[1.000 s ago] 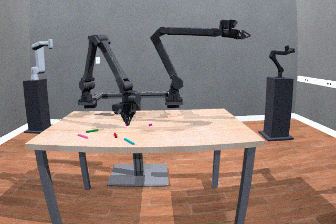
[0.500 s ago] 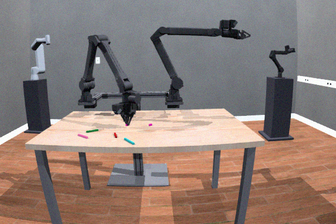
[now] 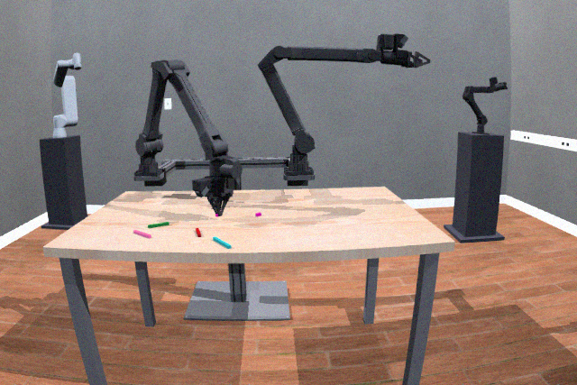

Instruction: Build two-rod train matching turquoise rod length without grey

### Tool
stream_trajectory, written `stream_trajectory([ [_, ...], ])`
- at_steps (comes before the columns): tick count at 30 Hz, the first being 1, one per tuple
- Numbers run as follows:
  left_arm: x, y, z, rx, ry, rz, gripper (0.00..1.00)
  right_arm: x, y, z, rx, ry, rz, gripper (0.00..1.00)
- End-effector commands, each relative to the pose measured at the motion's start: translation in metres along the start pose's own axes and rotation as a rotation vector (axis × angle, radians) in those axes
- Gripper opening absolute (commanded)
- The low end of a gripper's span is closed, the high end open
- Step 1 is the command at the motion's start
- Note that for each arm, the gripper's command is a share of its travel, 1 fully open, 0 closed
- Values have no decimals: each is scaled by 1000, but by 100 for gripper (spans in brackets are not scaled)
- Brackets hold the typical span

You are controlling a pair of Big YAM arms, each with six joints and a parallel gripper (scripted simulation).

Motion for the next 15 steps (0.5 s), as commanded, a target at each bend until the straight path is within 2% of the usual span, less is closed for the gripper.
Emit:
stream_trajectory([
  [1, -5, 5, 11, -13, -38, 18, 100, -9, 25, 3, 28, 4, 41, 4],
  [15, -5, 5, 11, -13, -38, 18, 100, -11, 27, 2, 28, 5, 45, 4],
])
Point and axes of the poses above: on each arm, the point where the finger pads meet when closed, its own x axis out along the fingers, its own y axis across the jaws, z = x × y, the point moved 8 cm from there along -x, back along the fingers, and after that the axes turned 13 degrees about x, right-handed, at the moved point
